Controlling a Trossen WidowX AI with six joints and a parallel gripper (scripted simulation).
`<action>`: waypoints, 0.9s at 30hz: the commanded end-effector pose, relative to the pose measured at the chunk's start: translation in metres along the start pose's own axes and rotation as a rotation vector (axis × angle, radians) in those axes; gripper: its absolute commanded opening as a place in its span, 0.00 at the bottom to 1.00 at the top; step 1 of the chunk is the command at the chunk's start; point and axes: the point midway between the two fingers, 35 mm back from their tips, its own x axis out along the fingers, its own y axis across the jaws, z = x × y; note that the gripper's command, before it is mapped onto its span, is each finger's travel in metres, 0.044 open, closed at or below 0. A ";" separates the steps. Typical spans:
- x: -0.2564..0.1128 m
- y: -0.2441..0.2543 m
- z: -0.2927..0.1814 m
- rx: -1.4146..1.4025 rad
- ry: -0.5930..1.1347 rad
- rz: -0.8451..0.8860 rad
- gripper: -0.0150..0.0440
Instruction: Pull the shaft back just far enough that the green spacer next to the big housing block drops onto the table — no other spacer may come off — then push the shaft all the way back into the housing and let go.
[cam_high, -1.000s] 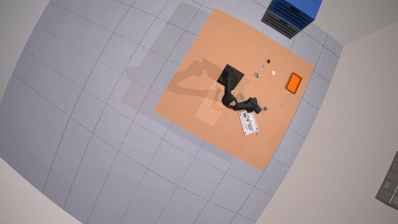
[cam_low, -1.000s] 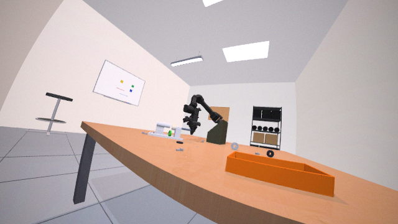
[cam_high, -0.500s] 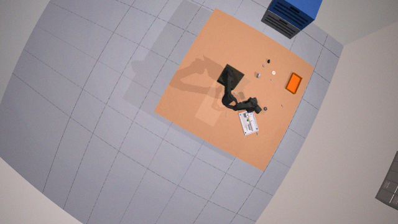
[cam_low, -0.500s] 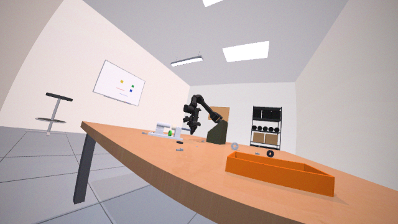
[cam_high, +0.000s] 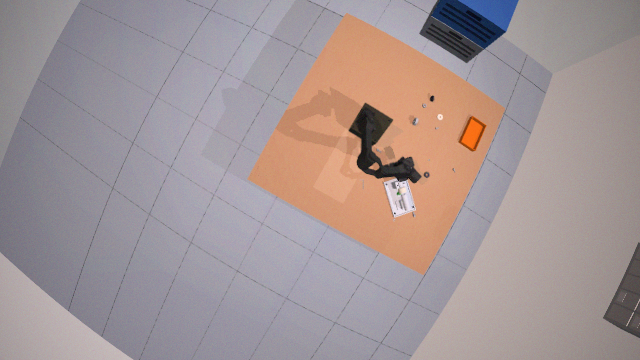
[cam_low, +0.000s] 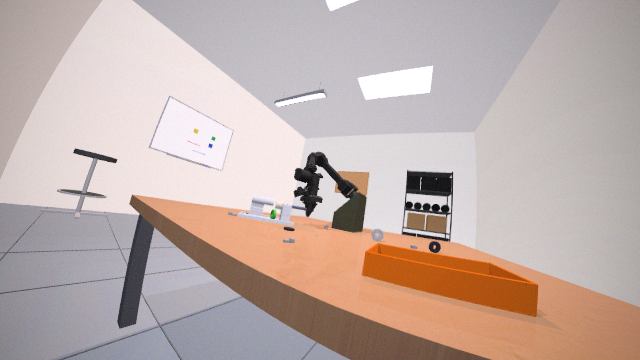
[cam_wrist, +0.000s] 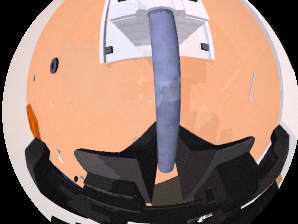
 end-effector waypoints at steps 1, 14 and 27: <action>-0.001 0.000 0.003 0.003 -0.003 0.001 0.25; -0.001 0.000 0.007 0.003 -0.003 0.001 0.25; -0.001 0.000 0.011 0.003 -0.004 0.001 0.25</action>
